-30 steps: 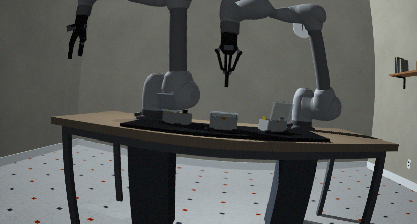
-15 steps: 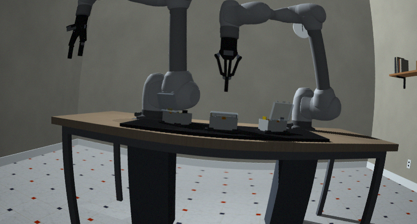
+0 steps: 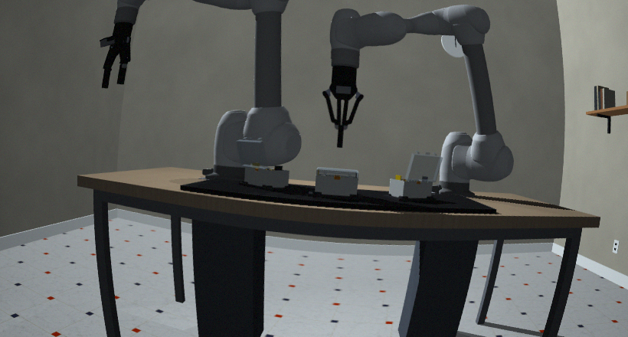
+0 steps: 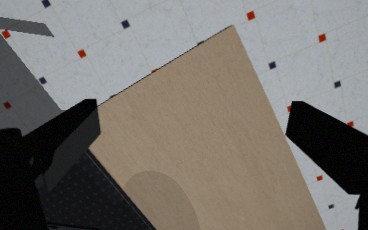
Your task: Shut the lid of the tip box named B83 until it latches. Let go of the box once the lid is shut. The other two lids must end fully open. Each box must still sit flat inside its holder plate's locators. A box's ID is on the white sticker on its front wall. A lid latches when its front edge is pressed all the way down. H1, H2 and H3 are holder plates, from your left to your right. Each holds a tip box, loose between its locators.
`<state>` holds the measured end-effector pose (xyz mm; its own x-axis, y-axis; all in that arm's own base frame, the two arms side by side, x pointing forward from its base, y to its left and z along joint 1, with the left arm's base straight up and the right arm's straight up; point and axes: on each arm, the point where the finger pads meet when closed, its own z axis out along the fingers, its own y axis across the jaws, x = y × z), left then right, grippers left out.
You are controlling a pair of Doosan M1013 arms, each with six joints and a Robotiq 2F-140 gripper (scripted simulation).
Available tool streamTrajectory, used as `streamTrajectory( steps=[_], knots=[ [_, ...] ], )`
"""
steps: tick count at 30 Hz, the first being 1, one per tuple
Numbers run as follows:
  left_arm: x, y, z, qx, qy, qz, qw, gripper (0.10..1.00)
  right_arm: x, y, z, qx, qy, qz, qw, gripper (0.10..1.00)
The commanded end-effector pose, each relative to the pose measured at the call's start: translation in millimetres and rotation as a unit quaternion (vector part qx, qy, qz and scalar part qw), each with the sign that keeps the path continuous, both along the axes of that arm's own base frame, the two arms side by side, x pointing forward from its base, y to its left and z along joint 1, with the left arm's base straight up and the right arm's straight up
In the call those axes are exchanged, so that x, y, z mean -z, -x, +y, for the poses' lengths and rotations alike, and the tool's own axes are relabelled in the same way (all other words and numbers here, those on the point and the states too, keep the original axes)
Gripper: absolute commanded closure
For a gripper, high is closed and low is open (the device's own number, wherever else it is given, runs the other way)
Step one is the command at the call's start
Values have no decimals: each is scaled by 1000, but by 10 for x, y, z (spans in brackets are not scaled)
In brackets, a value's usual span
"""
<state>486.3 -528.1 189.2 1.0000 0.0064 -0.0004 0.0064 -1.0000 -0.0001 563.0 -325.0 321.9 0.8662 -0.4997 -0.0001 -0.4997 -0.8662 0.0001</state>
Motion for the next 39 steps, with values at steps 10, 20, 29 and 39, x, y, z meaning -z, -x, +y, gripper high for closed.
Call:
streamTrajectory(
  steps=[10,20,29,39],
  knots=[
    [255,200,-4,0,1,-1,1000,999,-10,-3,-1,0,0,-1,1000,98],
    [255,200,-4,0,1,-1,1000,999,-10,-3,-1,0,0,-1,1000,98],
    [354,200,-4,0,1,-1,1000,999,-10,-3,-1,0,0,-1,1000,98],
    [504,200,-5,0,1,-1,1000,999,-10,-3,-1,0,0,-1,1000,98]
  ],
)
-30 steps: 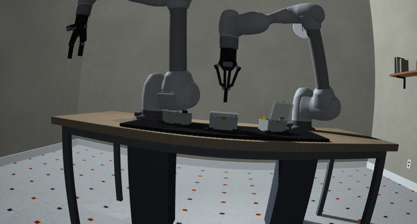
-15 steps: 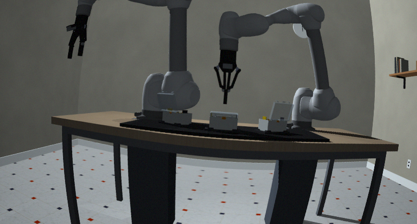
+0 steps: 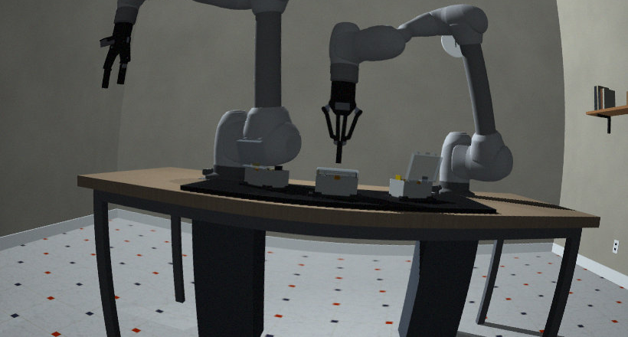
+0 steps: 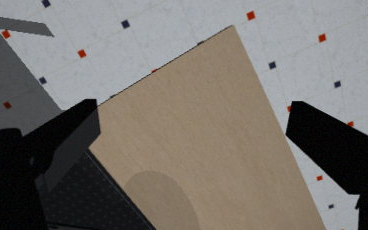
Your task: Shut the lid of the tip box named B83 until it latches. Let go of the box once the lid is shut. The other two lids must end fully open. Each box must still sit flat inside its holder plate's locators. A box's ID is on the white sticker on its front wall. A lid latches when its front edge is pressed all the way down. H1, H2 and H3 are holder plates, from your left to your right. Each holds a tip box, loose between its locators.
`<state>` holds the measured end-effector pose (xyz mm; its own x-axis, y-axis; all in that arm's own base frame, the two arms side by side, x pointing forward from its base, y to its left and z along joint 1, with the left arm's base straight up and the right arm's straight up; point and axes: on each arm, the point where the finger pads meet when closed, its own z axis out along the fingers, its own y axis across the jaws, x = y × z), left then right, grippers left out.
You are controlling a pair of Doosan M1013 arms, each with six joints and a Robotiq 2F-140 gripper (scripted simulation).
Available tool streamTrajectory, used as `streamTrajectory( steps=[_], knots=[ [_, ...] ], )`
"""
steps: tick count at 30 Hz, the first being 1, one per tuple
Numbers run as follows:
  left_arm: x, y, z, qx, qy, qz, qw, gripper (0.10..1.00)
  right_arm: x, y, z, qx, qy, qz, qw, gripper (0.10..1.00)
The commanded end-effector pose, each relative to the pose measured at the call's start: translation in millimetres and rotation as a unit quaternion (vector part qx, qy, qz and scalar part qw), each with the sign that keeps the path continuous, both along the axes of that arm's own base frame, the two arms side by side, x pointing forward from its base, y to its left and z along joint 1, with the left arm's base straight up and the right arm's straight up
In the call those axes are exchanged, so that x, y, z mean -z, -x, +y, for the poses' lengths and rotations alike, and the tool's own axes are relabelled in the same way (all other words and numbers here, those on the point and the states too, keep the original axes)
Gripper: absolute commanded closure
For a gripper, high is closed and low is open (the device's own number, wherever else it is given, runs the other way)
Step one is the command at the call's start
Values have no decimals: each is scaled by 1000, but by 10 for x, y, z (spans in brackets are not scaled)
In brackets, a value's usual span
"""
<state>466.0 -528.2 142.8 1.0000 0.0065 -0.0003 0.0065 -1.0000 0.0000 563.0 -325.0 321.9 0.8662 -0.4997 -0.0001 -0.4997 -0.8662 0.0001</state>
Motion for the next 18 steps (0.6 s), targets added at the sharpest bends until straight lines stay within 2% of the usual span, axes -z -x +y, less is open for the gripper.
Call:
streamTrajectory(
  steps=[1,18],
  knots=[
    [57,-4,-3,0,0,-1,1000,999,-10,-3,-1,0,0,-1,1000,98],
    [104,-4,-3,0,0,-1,1000,999,-10,-3,-1,0,0,-1,1000,98]
  ],
)
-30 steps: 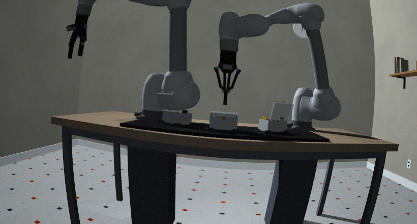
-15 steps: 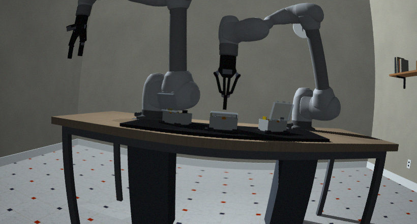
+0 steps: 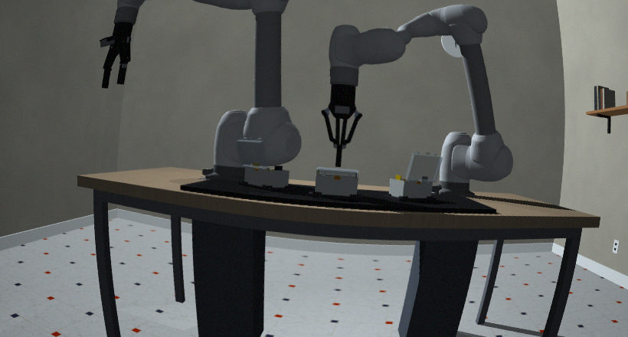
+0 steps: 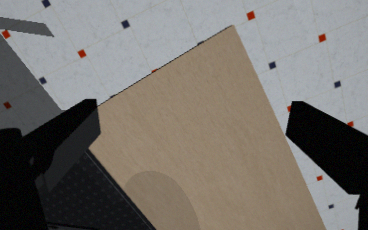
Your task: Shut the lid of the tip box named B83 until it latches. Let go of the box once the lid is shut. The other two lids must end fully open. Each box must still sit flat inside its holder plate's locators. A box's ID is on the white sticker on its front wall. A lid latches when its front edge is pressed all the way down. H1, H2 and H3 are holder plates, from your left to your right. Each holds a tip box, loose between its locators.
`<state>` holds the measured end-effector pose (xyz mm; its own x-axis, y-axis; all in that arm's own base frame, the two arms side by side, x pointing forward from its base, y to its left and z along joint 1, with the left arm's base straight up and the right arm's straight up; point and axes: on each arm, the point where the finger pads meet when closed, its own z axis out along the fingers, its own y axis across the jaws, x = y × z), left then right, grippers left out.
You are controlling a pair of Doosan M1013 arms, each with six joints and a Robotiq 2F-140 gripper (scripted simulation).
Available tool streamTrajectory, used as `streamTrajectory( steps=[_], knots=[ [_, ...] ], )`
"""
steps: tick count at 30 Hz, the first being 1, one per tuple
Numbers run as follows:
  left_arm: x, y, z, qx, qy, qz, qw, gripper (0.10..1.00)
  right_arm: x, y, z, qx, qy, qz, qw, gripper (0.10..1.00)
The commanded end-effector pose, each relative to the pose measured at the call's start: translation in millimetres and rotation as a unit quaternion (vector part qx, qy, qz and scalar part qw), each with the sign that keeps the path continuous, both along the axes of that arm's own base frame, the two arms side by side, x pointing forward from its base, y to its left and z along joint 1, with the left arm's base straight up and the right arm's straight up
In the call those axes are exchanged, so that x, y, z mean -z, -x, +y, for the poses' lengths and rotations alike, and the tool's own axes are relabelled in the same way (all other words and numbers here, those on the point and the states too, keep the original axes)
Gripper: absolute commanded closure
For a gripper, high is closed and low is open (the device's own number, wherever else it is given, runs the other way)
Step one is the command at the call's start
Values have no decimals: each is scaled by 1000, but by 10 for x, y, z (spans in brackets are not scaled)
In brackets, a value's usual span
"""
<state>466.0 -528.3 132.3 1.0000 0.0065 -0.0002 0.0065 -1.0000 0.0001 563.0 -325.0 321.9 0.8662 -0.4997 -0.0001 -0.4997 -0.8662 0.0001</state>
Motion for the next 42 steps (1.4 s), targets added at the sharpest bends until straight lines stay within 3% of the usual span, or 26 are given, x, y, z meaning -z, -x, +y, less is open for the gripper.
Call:
streamTrajectory(
  steps=[1,42],
  knots=[
    [3,-3,-3,0,0,-1,1000,999,-10,-3,-1,0,0,-1,1000,98],
    [101,-3,-3,0,0,-1,1000,999,-10,-3,-1,0,0,-1,1000,98]
  ],
)
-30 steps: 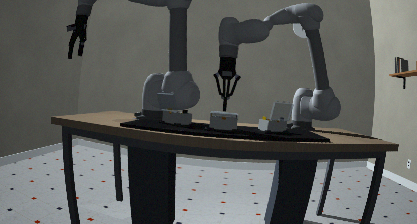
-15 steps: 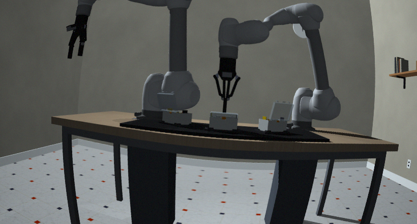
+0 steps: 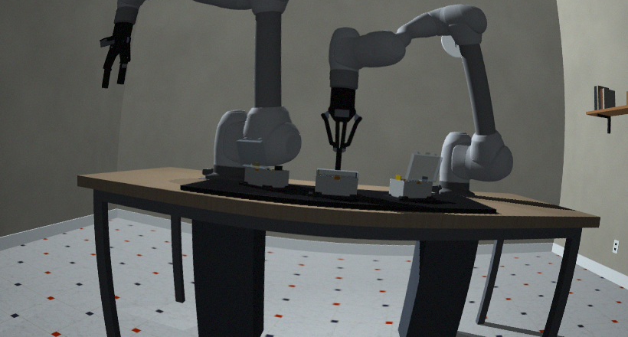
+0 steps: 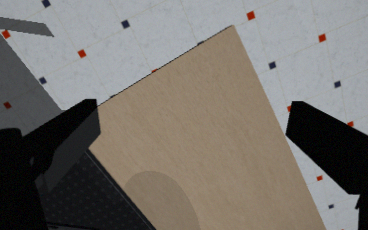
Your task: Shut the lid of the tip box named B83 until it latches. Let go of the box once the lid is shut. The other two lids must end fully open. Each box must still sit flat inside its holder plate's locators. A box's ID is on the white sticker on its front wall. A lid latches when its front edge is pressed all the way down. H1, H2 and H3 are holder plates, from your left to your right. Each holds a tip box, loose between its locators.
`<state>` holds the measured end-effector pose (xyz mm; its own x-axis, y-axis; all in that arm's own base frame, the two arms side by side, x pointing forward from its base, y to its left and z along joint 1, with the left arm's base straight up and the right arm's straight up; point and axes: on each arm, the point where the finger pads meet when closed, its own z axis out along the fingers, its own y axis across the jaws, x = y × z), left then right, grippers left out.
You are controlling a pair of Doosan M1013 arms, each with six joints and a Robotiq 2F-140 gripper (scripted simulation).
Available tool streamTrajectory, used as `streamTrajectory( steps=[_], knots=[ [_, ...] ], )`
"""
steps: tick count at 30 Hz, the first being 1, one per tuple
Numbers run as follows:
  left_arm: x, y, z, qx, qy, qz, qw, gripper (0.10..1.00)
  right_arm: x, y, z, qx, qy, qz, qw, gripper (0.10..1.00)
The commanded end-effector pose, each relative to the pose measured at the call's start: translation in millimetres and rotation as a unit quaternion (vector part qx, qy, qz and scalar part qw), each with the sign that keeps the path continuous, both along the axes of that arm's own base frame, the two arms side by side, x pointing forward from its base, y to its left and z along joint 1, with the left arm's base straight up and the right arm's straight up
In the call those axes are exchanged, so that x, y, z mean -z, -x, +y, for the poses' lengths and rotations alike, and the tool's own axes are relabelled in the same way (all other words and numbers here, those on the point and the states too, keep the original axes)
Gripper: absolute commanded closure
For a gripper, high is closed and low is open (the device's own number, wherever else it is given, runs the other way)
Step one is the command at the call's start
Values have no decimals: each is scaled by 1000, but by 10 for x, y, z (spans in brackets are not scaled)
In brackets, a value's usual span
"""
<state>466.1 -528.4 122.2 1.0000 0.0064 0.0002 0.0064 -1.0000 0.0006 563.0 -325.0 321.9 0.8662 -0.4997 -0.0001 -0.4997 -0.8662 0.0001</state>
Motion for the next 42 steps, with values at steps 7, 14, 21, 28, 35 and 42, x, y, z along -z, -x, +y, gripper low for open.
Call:
streamTrajectory(
  steps=[7,14,21,28,35,42],
  knots=[
    [0,-2,-1,0,0,0,1000,999,-10,-3,-1,0,0,-1,1000,98],
    [-1,-3,-2,0,0,0,1000,999,-10,-3,-1,0,0,-1,1000,98],
    [-1,-3,-2,0,0,0,1000,999,-10,-3,-1,0,0,-1,1000,98],
    [-66,-2,-1,0,0,0,1000,999,-10,-3,-1,0,0,-1,1000,98],
    [-150,-2,-1,0,0,0,1000,999,-10,-3,-1,0,0,-1,1000,98],
    [-266,-2,-1,0,0,0,1000,999,-10,-3,-1,0,0,-1,1000,98]
  ],
)
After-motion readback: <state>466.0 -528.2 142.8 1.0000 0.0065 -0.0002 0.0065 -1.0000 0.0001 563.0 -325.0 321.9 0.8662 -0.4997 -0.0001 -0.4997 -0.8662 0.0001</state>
